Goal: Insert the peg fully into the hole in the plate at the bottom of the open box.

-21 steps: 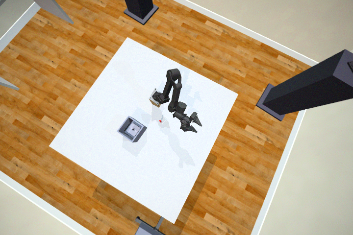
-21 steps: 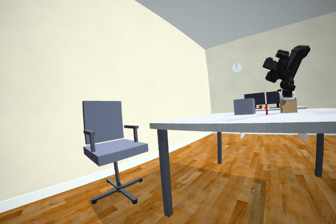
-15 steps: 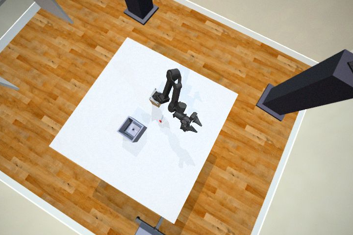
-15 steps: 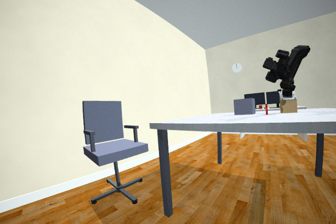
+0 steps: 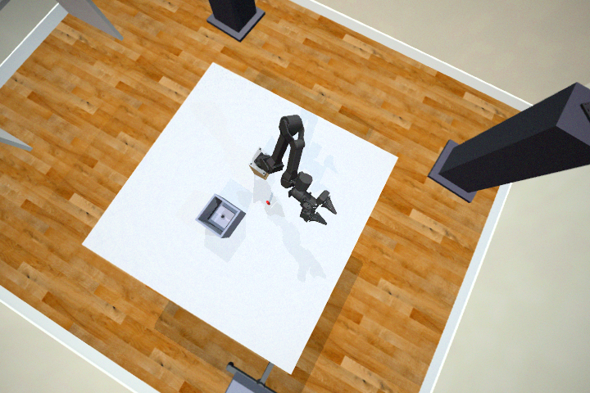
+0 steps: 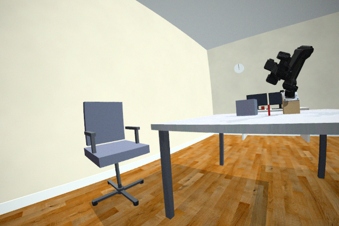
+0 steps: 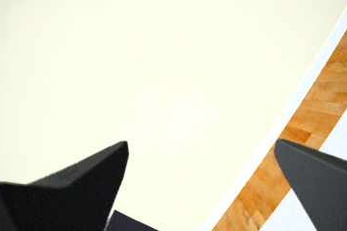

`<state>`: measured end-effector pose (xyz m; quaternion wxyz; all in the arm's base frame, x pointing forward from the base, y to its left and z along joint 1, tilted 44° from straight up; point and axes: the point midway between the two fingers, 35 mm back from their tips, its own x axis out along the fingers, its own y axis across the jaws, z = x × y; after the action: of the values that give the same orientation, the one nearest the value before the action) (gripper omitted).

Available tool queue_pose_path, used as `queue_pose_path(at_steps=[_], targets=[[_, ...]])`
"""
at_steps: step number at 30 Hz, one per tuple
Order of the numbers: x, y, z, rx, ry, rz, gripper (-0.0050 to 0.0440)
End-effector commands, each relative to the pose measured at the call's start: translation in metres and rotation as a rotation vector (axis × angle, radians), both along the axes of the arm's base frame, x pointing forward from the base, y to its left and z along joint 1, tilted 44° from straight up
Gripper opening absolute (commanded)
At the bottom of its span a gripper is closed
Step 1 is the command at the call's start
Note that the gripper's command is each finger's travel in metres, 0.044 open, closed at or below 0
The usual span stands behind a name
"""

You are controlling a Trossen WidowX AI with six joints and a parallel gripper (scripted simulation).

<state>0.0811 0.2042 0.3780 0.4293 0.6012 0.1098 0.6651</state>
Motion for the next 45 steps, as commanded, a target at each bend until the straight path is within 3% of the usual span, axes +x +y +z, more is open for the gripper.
queue_pose_path(at_steps=[1, 11, 13, 17, 23, 28, 30, 34, 45], targets=[[0.034, 0.02, -0.02, -0.16, 0.029, -0.109, 0.044], [0.111, 0.036, -0.096, -0.587, 0.186, -0.296, 0.044], [0.111, 0.036, -0.096, -0.587, 0.186, -0.296, 0.044], [0.14, 0.026, -0.138, -0.784, 0.289, -0.348, 0.044], [0.162, 0.003, -0.186, -0.995, 0.433, -0.369, 0.044], [0.167, -0.022, -0.221, -1.145, 0.571, -0.351, 0.044], [0.167, -0.022, -0.221, -1.145, 0.571, -0.351, 0.044], [0.161, -0.049, -0.249, -1.269, 0.726, -0.302, 0.044], [0.123, -0.098, -0.279, -1.403, 1.085, -0.102, 0.044]])
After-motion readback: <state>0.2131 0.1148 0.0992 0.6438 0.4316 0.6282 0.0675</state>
